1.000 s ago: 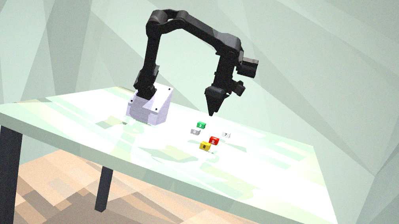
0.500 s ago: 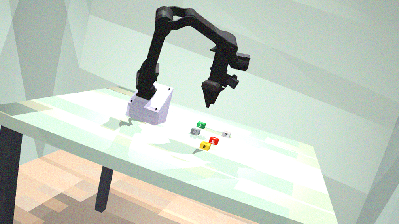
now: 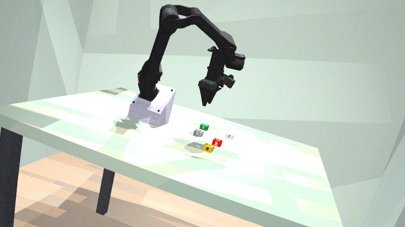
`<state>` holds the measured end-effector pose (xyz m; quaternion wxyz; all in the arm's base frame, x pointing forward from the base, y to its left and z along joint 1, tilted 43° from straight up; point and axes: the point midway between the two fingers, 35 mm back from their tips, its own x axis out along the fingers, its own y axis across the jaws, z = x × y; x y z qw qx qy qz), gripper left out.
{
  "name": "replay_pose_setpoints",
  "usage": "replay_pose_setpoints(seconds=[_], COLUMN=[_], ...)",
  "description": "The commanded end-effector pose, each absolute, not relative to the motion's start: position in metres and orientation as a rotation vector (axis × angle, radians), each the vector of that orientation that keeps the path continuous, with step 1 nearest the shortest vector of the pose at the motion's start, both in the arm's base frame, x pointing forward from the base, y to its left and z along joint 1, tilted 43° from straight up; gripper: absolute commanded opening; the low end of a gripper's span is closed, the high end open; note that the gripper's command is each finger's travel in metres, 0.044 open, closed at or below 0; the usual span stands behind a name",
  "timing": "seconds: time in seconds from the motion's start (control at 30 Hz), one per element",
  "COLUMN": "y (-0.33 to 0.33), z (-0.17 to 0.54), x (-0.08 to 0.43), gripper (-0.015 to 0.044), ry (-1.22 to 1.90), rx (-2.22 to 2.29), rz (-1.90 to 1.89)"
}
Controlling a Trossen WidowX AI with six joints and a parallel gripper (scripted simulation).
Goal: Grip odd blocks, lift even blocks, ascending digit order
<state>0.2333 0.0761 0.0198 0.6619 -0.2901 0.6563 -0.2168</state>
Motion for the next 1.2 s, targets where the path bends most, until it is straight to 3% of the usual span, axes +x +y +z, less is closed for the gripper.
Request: replay_pose_setpoints(seconds=[0.0, 0.33, 0.63, 1.17], y=[0.076, 0.078, 0.161, 0.163], z=[0.018, 0.017, -0.057, -0.059], x=[0.231, 0.231, 0.217, 0.216], gripper=[0.04, 0.04, 0.04, 0.04], ry=[1.49, 1.49, 1.49, 1.49], rx=[-0.654, -0.654, -0.648, -0.648], rz=[-0.493, -0.492, -0.486, -0.487])
